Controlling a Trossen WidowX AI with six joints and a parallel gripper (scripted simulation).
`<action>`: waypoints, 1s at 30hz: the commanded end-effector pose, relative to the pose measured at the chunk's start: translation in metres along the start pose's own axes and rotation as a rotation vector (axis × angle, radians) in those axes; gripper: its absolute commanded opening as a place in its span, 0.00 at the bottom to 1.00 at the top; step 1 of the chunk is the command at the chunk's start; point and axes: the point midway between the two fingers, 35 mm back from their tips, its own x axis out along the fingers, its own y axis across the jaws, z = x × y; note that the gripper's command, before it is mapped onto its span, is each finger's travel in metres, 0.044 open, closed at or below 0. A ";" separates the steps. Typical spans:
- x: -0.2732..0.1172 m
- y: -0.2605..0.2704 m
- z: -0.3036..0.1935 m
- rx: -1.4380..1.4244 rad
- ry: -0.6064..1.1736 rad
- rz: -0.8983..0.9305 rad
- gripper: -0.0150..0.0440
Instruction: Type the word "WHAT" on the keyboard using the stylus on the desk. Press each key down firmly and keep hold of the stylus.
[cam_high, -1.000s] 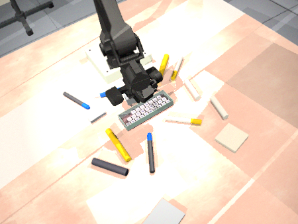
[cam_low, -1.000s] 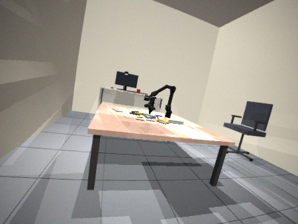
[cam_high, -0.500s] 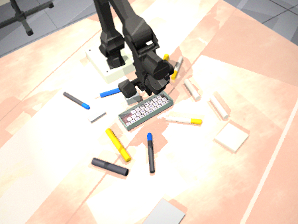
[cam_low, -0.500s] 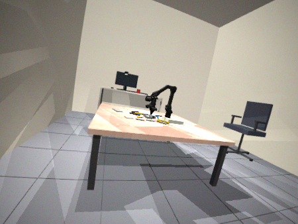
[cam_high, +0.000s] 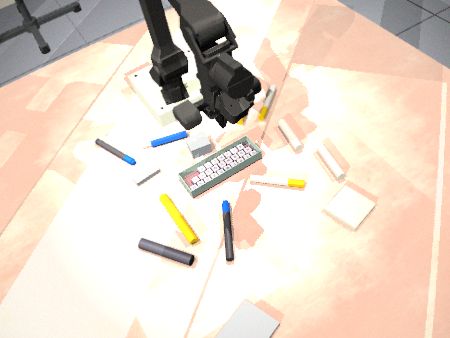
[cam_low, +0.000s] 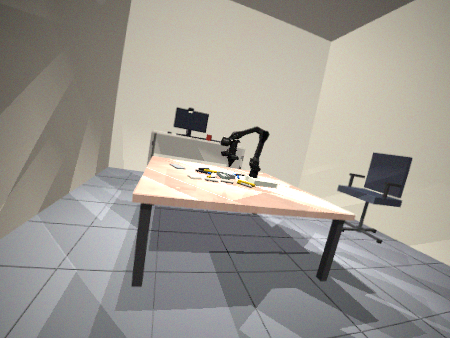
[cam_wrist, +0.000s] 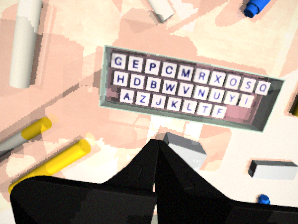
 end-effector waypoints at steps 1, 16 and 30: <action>0.000 0.000 0.000 0.000 0.000 0.000 0.25; 0.022 -0.089 -0.052 -0.550 0.051 0.207 0.51; 0.034 -0.132 -0.130 -1.135 -0.313 0.366 0.51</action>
